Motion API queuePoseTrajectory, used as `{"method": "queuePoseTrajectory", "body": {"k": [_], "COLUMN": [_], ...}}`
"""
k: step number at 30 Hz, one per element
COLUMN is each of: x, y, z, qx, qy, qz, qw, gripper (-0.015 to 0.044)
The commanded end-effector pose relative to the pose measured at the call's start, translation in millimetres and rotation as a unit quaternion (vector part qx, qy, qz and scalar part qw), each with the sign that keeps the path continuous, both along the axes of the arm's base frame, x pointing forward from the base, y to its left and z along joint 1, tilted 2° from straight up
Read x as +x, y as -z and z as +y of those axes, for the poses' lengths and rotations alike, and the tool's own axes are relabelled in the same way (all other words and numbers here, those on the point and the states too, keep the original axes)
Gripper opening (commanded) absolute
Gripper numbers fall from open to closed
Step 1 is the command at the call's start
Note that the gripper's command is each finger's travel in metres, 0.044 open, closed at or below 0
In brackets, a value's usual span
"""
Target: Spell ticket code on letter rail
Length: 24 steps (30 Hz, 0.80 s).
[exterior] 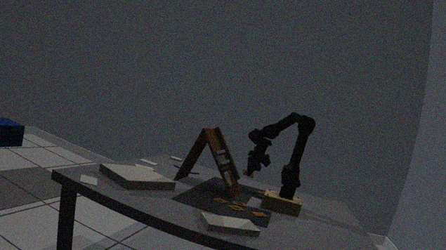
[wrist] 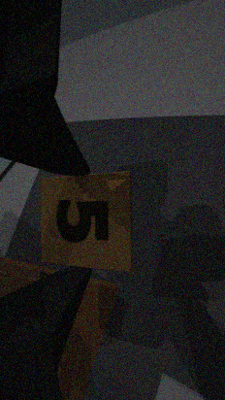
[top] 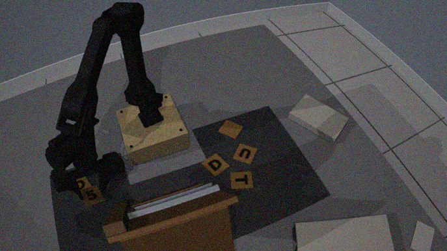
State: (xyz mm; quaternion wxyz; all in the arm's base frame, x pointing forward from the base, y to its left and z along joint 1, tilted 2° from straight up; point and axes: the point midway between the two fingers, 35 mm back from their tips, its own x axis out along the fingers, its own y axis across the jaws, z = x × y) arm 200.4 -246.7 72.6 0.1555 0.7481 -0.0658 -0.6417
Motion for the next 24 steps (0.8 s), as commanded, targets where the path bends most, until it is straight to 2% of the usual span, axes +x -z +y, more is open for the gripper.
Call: {"method": "queuePoseTrajectory", "body": {"k": [1, 24], "x": [9.0, 42.2], "y": [-11.0, -56.6], "z": [-1.4, 9.7], "qx": [-0.024, -0.121], "qy": [-0.034, -0.22], "qz": [-0.002, 0.019], "qw": [0.999, 0.968], "gripper": [0.0, 0.0]}}
